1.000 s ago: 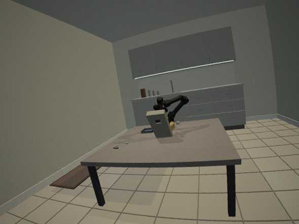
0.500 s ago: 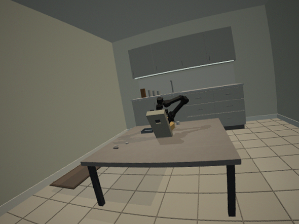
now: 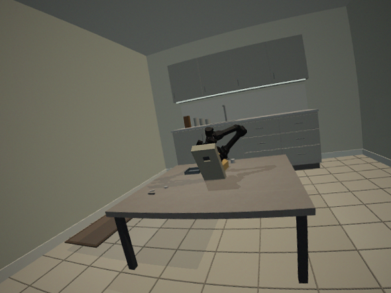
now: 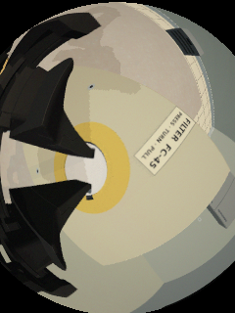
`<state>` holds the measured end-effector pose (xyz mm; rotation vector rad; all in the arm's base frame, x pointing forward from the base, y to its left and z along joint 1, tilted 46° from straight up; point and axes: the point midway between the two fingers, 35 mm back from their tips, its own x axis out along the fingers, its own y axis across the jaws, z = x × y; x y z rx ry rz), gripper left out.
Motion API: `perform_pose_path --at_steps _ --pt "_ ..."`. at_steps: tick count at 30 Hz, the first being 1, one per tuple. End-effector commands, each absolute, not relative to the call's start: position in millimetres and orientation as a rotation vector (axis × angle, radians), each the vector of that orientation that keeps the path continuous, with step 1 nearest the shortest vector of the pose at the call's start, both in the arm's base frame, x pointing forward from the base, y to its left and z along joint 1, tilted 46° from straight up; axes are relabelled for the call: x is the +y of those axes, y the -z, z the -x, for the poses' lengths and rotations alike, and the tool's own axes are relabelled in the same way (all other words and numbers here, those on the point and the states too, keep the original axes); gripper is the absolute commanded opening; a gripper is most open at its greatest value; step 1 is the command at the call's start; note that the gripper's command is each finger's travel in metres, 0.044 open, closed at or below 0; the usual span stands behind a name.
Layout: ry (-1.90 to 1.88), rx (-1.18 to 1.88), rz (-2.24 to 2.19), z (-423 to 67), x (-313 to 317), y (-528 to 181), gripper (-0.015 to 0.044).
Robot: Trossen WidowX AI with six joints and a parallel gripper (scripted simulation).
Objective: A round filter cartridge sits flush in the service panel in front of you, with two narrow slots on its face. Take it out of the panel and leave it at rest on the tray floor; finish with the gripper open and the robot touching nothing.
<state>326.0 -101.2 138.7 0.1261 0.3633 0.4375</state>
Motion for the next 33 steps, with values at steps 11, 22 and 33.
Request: perform_pose_path --at_steps 11,22,33 --pt "-0.516 0.254 0.368 -329.3 -99.0 -136.7 0.0000" --pt "-0.517 0.284 0.332 -312.7 -111.4 -138.8 0.0000" --pt "-0.510 0.293 0.284 -276.5 -128.9 -153.2 0.0000"
